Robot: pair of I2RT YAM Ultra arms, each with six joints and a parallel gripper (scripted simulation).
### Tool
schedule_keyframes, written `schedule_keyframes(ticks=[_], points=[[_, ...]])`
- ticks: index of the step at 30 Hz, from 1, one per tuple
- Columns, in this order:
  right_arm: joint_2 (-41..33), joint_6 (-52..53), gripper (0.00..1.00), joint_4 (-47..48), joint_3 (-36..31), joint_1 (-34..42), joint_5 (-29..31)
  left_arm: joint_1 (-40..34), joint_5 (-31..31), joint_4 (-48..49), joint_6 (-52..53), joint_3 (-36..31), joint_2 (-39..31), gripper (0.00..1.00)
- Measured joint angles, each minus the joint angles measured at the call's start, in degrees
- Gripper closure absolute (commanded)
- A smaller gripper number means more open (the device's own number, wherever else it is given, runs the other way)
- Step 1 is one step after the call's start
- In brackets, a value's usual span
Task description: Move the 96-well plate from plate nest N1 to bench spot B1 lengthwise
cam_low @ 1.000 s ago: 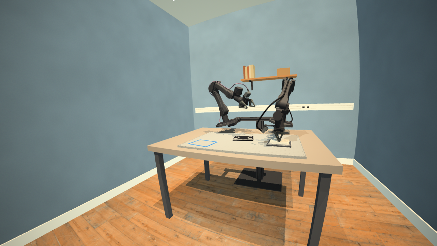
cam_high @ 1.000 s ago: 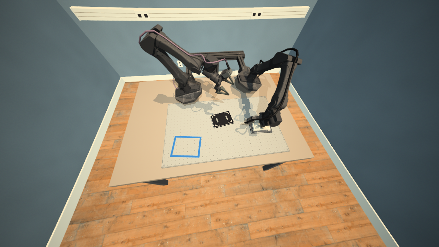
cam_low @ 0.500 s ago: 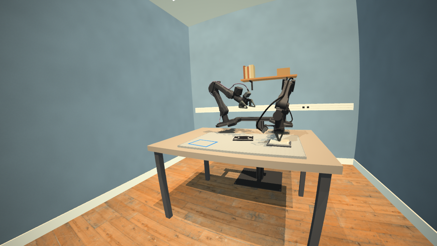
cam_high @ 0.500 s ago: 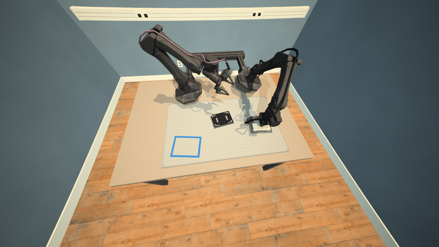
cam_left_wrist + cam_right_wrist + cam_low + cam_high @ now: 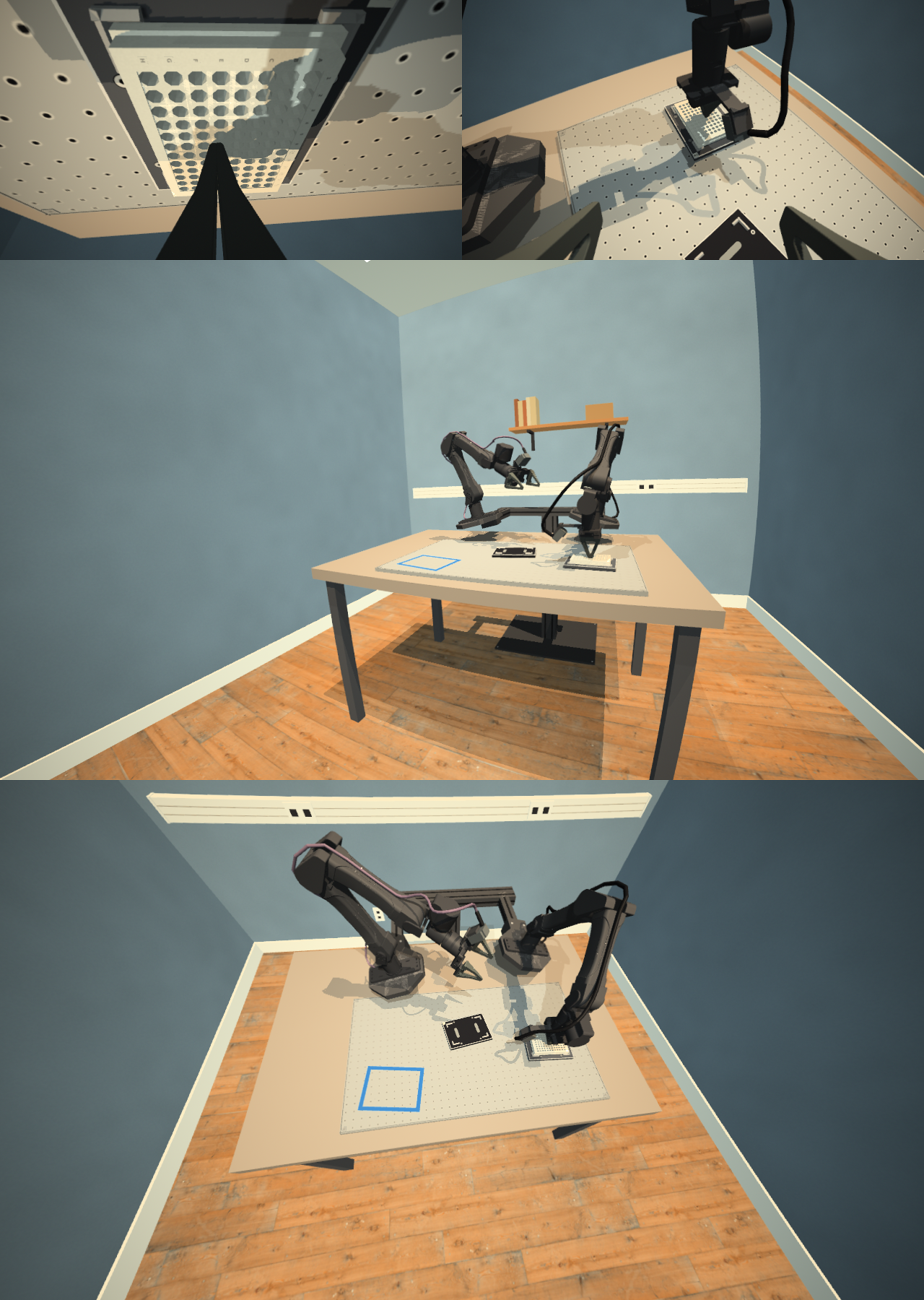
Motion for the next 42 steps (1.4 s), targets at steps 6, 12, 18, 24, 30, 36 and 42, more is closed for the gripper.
schedule_keyframes(ticks=[6,12,18,24,30,36,42], points=[[0.0,0.0,0.0,0.0,0.0,0.0,0.0,0.0,0.0,0.5,0.0,0.0,0.0,0.66],[0.0,0.0,0.0,0.0,0.0,0.0,0.0,-0.1,-0.2,-3.1,-0.5,-0.1,-0.8,0.09],[0.0,0.0,0.0,0.0,0.0,0.0,0.0,-0.6,-0.2,-6.2,-0.8,0.0,-4.2,0.0],[0.0,0.0,0.0,0.0,0.0,0.0,0.0,-0.9,-0.2,-6.6,-0.8,0.0,-5.0,0.0],[0.0,0.0,0.0,0.0,0.0,0.0,0.0,-0.9,-0.2,-6.8,-0.9,0.0,-5.0,0.0],[0.0,0.0,0.0,0.0,0.0,0.0,0.0,-0.9,-0.2,-6.7,-0.9,1.0,-4.0,0.0],[0.0,0.0,0.0,0.0,0.0,0.0,0.0,-0.9,-0.2,-5.5,-0.9,1.3,-2.4,0.0]])
